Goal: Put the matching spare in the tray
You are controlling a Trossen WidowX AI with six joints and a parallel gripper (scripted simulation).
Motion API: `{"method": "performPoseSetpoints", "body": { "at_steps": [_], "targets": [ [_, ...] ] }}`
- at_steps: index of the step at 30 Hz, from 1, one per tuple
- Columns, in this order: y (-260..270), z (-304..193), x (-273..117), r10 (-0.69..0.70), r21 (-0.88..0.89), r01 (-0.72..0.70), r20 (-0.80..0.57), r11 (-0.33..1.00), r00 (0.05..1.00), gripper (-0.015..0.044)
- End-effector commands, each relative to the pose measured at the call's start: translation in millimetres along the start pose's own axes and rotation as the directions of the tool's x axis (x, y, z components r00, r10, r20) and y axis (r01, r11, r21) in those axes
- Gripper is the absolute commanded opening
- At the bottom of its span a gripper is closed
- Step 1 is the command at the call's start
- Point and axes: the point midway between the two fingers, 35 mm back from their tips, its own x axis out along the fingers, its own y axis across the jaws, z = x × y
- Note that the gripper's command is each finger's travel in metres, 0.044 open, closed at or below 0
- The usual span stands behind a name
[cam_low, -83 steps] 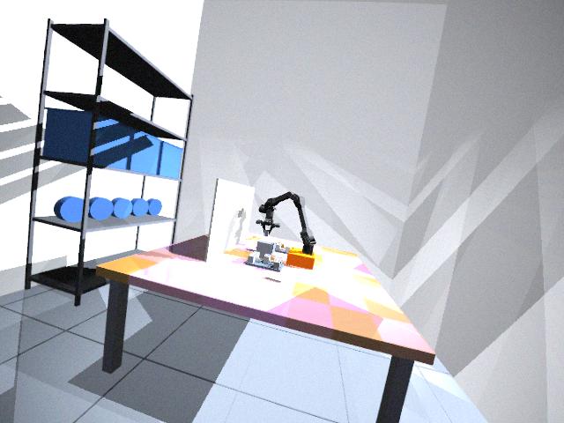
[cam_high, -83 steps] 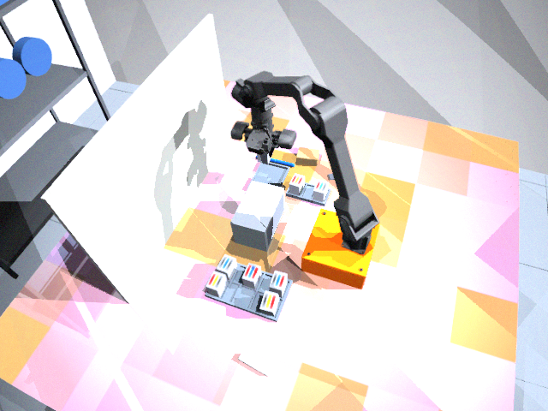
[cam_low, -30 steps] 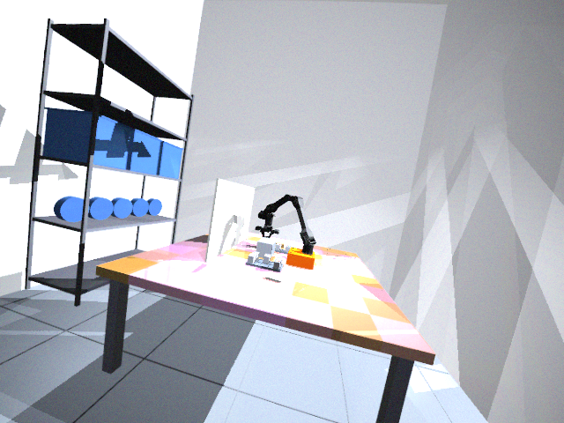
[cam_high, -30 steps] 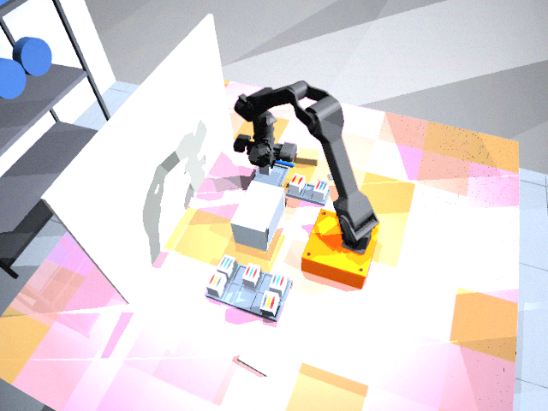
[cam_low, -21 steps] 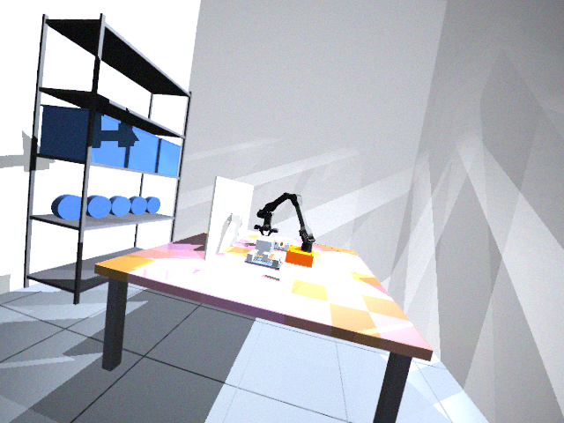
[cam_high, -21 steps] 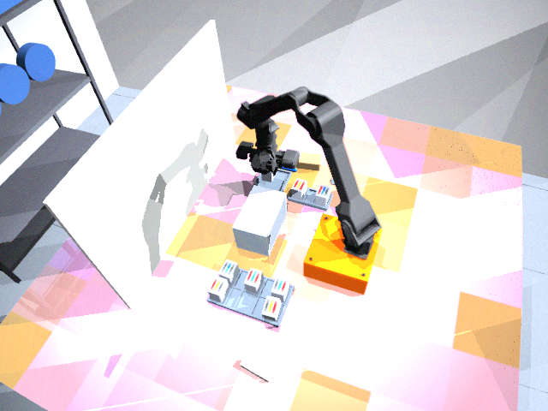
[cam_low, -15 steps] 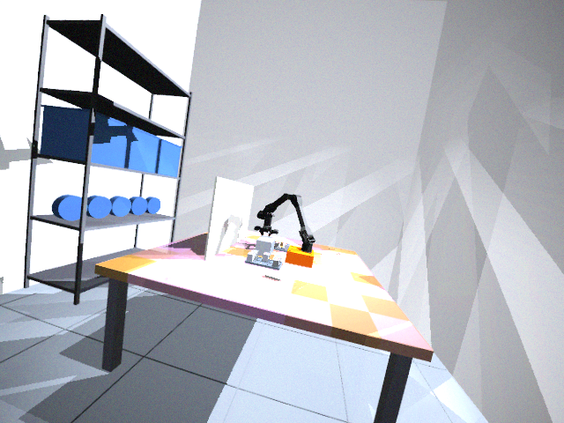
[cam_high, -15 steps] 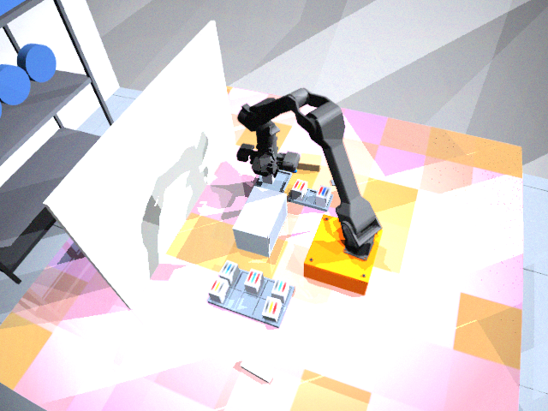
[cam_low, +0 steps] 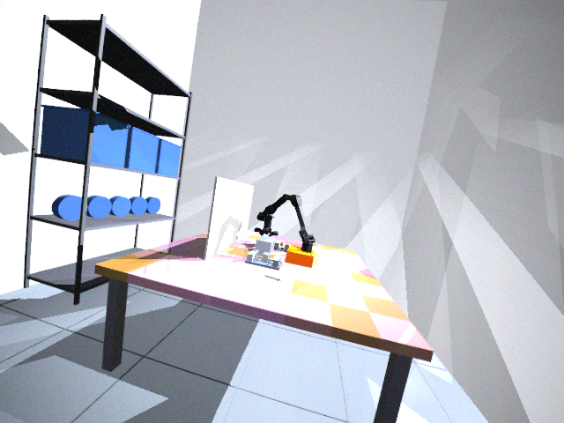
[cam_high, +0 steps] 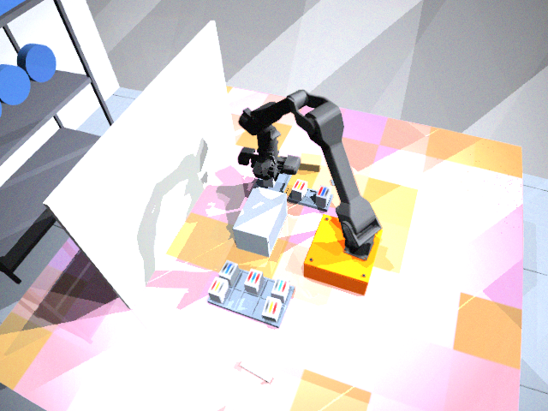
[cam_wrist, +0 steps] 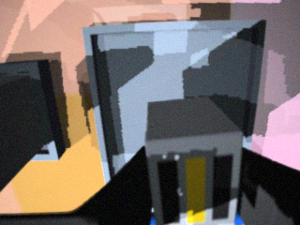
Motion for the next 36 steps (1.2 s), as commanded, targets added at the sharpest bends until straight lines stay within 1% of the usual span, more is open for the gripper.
{"method": "performPoseSetpoints", "body": {
  "at_steps": [1,3,20,22,26,28,33,34,36],
  "targets": [
    [1,0,4,0.0,-0.006,0.0,-0.001,1.0,1.0,0.0],
    [1,1,5,0.0,-0.006,0.0,-0.001,1.0,1.0,0.0],
    [1,0,3,0.0,0.0,0.0,0.0,1.0,1.0,0.044],
    [-1,-1,-9,0.0,-0.001,0.0,0.0,1.0,1.0,0.044],
    [-2,-1,-78,0.0,-0.005,0.0,-0.001,1.0,1.0,0.044],
    [1,0,-101,0.0,-0.006,0.0,-0.001,1.0,1.0,0.044],
    [1,1,-104,0.0,-0.006,0.0,-0.001,1.0,1.0,0.044],
    [-2,-1,-105,-0.024,0.0,0.024,-0.016,1.0,1.0,0.044],
    [-2,-1,-105,-0.024,0.0,0.024,-0.016,1.0,1.0,0.044]
  ]
}}
